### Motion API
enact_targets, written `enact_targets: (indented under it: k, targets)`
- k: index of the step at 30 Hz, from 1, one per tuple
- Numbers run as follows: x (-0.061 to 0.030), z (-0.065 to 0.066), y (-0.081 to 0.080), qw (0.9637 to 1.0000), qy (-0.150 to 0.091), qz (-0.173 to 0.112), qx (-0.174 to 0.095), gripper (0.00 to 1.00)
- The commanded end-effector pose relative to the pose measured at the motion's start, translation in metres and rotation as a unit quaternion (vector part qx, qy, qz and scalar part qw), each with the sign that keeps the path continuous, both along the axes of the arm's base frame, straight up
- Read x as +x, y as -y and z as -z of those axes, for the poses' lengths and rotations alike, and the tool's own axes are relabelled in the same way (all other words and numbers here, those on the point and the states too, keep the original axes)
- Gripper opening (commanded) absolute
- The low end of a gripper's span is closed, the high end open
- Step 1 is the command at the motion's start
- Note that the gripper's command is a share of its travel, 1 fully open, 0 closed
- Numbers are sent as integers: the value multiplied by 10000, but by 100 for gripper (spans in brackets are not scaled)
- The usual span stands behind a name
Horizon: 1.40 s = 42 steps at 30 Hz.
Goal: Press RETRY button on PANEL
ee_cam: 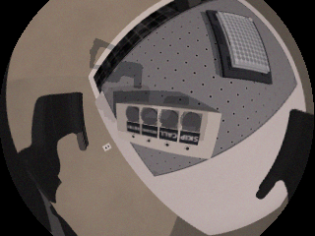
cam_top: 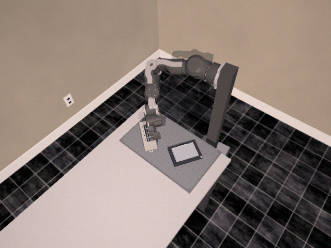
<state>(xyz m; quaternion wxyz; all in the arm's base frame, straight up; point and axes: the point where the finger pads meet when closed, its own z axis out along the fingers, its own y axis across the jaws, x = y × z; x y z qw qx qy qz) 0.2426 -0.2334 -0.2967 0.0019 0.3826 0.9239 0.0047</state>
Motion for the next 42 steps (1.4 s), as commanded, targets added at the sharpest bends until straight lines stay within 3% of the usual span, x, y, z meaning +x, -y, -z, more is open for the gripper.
enact_targets:
  k: [1, 30, 31, 42]
  targets:
    - [6, -10, -2, 10000, 1, 8, -11, 100]
    - [6, -10, -2, 10000, 1, 8, -11, 100]
    - [6, -10, -2, 10000, 1, 8, -11, 0]
    - [6, -10, -2, 10000, 1, 8, -11, 0]
